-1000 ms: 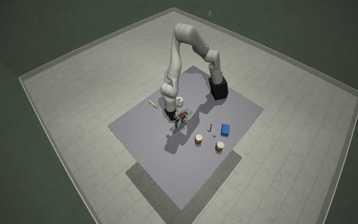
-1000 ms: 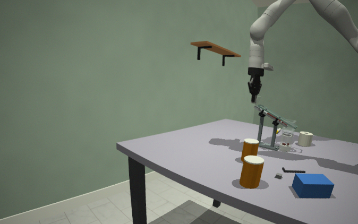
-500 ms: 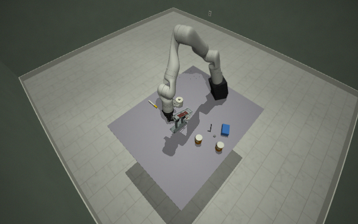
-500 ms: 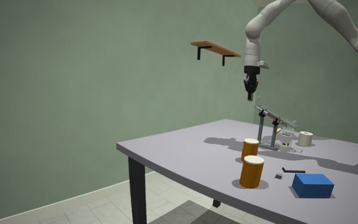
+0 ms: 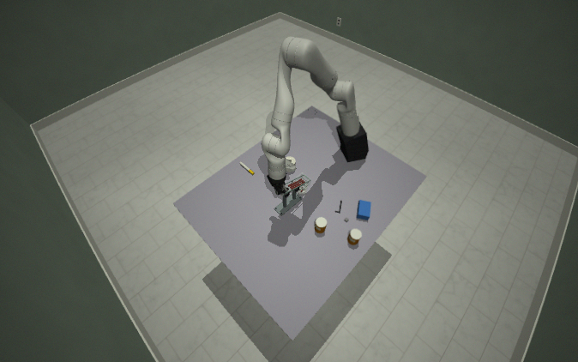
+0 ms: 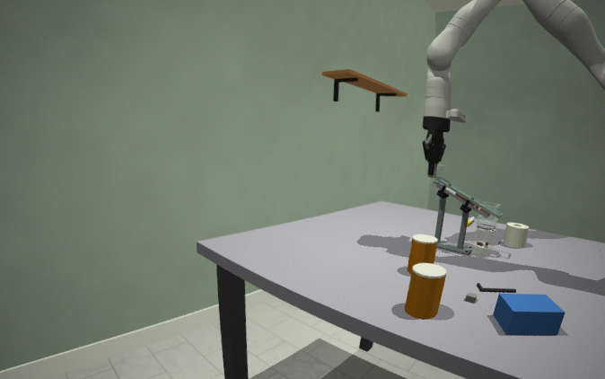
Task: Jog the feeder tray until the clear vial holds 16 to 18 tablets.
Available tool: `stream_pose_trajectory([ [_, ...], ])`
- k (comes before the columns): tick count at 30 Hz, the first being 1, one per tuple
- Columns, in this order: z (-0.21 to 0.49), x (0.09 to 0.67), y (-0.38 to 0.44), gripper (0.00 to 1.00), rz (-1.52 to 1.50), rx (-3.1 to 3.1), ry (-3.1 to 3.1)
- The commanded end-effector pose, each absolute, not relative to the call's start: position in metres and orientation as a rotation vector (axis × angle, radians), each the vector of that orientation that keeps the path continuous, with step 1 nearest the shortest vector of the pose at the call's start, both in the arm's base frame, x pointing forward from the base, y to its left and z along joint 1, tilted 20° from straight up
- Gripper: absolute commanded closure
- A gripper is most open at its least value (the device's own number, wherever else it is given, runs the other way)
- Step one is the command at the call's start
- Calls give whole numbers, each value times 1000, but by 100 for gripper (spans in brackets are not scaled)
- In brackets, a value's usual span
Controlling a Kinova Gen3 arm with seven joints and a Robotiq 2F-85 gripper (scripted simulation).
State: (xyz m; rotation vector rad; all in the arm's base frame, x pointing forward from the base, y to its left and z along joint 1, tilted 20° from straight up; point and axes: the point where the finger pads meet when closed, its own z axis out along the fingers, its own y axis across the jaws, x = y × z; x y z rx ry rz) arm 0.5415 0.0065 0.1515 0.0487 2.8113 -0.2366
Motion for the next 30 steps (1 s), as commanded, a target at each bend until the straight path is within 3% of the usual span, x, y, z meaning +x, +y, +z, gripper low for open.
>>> stream_pose_trajectory([
  [1,145,527,5,100,-253,50,2836],
  [15,171,565,8,100,-253,51,2835],
  [30,169,562,8,100,-246,48,2825],
])
